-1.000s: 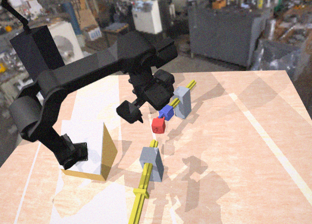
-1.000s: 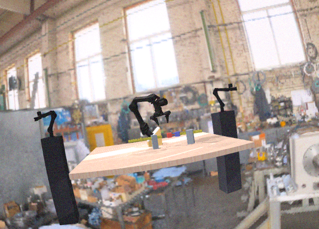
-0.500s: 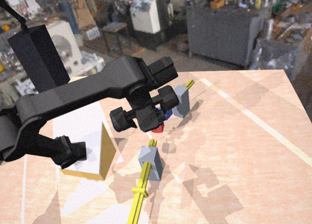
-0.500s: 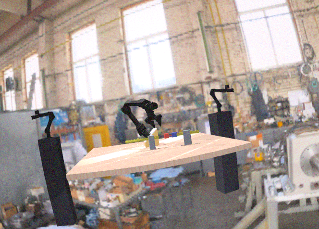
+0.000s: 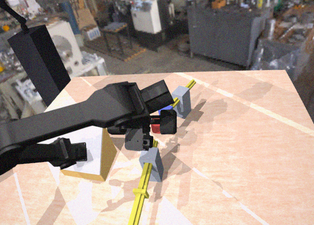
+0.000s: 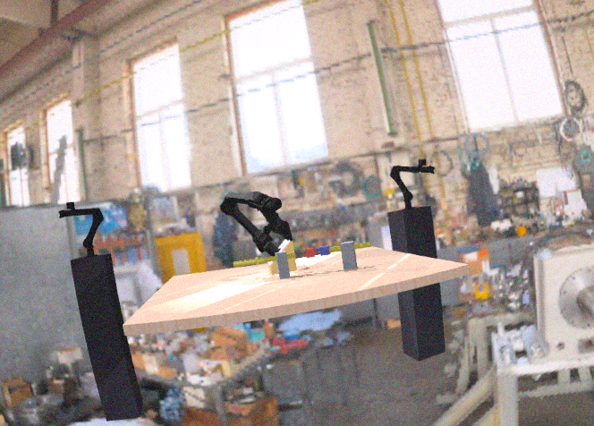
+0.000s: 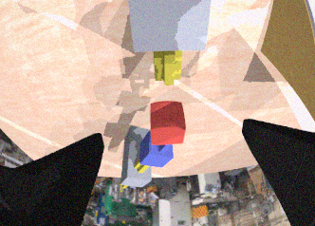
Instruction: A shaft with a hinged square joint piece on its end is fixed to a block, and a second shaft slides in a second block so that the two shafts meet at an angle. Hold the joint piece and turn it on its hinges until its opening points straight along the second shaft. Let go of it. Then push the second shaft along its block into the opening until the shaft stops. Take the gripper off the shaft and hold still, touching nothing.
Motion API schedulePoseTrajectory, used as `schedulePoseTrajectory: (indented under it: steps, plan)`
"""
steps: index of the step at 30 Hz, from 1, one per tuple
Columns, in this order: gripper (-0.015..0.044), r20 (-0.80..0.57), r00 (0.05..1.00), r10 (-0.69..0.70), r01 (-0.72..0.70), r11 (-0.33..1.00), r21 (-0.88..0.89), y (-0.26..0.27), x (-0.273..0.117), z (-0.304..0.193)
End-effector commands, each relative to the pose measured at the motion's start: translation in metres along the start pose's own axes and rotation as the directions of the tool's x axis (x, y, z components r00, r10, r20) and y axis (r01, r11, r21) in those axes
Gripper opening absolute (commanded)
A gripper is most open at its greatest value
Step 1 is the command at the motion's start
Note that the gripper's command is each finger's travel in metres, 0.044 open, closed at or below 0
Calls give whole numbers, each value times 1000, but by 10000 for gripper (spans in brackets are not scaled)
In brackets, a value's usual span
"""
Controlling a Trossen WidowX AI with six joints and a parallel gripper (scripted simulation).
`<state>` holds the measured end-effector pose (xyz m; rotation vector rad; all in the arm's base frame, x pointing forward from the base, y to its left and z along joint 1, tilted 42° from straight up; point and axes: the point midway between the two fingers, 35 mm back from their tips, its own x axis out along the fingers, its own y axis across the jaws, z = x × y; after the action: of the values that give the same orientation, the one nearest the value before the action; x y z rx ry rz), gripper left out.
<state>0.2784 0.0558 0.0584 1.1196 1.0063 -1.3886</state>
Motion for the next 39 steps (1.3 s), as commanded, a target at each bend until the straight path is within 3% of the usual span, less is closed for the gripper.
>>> schedulePoseTrajectory:
  steps: [1,9,21,39]
  plan:
    - [440,-18,1000,8,-7,999,49,-1,0,2]
    - [440,-11,1000,10,-10,1000,29,0,-1,5]
    - [440,106,994,37,-1,947,-322,10,-24,53]
    - [440,292,956,33,204,640,-741,10,-62,125]
